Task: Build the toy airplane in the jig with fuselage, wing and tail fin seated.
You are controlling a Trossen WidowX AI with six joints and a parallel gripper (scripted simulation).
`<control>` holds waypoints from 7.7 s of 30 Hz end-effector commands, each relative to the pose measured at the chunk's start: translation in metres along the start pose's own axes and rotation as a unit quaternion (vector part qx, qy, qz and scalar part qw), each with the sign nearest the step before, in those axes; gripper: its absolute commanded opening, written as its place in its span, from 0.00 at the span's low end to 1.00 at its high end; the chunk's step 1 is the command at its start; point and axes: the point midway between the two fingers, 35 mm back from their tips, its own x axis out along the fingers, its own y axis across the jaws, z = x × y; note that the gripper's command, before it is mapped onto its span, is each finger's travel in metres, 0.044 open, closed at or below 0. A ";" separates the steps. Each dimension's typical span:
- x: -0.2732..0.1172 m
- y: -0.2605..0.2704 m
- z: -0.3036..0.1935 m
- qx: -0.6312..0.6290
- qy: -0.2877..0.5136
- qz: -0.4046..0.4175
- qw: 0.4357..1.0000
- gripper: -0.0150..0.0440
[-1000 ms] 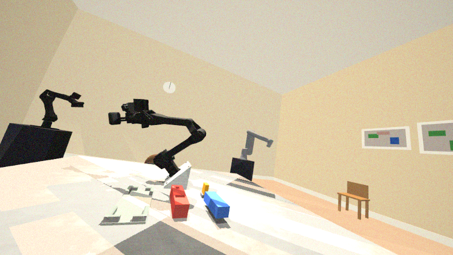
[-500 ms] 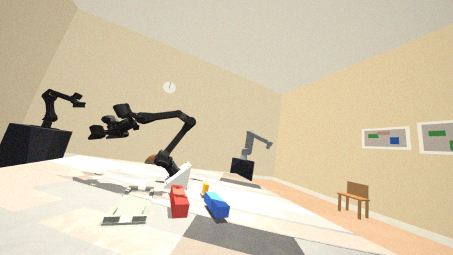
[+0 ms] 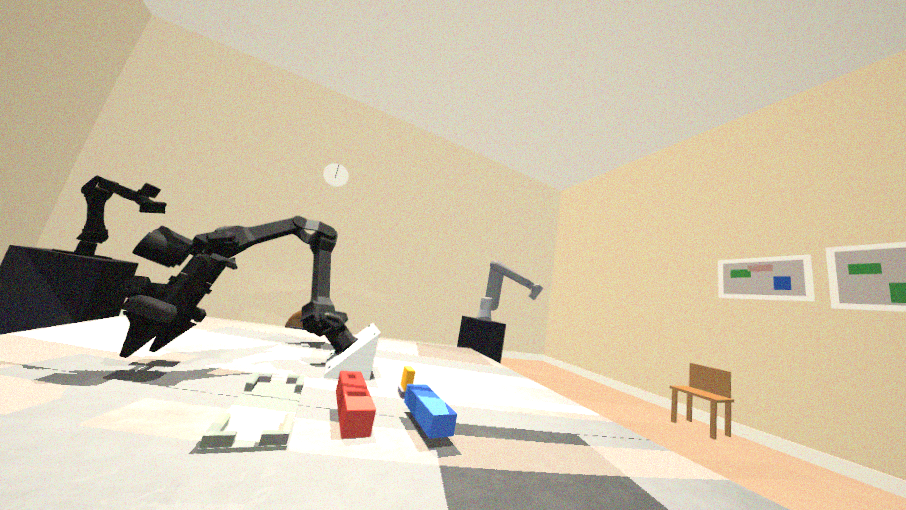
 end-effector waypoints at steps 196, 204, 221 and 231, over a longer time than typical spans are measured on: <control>-0.070 0.155 -0.217 -0.698 0.147 0.038 0.699 0.43; -0.070 0.155 -0.217 -0.698 0.147 0.038 0.699 0.58; -0.056 0.153 -0.221 -0.698 0.148 0.038 0.699 0.58; -0.040 0.151 -0.225 -0.698 0.147 0.038 0.699 0.58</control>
